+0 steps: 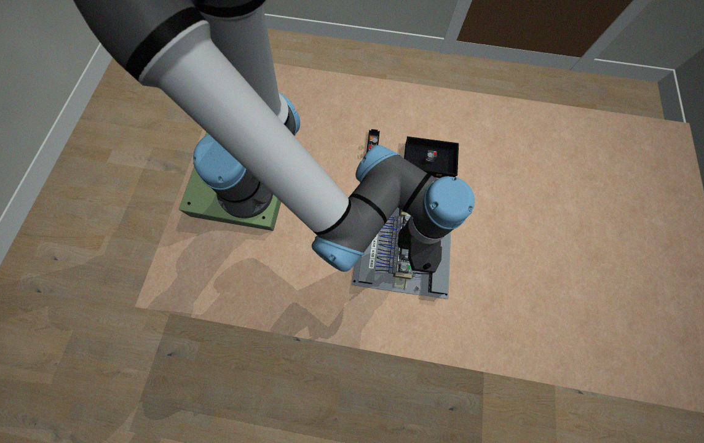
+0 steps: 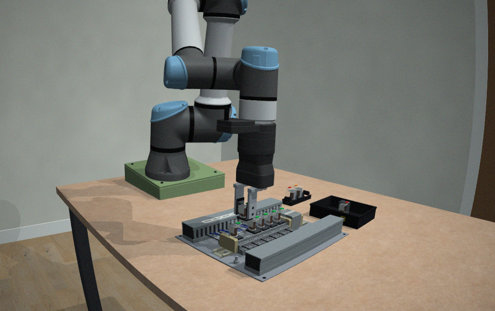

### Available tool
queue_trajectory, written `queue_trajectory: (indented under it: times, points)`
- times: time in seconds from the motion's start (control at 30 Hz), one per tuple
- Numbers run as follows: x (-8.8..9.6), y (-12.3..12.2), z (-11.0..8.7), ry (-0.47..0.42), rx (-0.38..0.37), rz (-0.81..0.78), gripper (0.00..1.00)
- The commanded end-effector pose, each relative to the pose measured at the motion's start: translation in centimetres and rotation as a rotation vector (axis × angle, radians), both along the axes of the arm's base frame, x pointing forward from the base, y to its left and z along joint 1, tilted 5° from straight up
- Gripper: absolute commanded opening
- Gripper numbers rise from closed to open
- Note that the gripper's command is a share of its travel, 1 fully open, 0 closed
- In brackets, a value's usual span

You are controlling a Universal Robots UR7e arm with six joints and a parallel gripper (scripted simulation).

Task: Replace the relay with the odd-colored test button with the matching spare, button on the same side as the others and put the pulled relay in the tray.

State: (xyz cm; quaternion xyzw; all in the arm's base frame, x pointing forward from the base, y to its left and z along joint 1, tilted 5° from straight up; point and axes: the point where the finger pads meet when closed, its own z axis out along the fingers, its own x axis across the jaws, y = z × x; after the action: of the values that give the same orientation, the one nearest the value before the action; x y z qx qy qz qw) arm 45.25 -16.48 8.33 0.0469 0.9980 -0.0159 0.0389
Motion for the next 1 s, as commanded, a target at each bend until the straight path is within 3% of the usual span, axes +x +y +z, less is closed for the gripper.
queue_trajectory:
  times: [0.0,0.33,0.73,0.97]
  points:
    - [0.1,0.0,-0.1,-0.002,-0.001,0.000,0.00]
    - [0.1,0.0,-1.3,-0.002,-0.001,0.000,0.00]
    - [0.1,0.0,-1.3,-0.002,-0.001,0.000,0.00]
    - [0.3,0.0,-3.0,-0.002,-0.001,0.000,0.00]
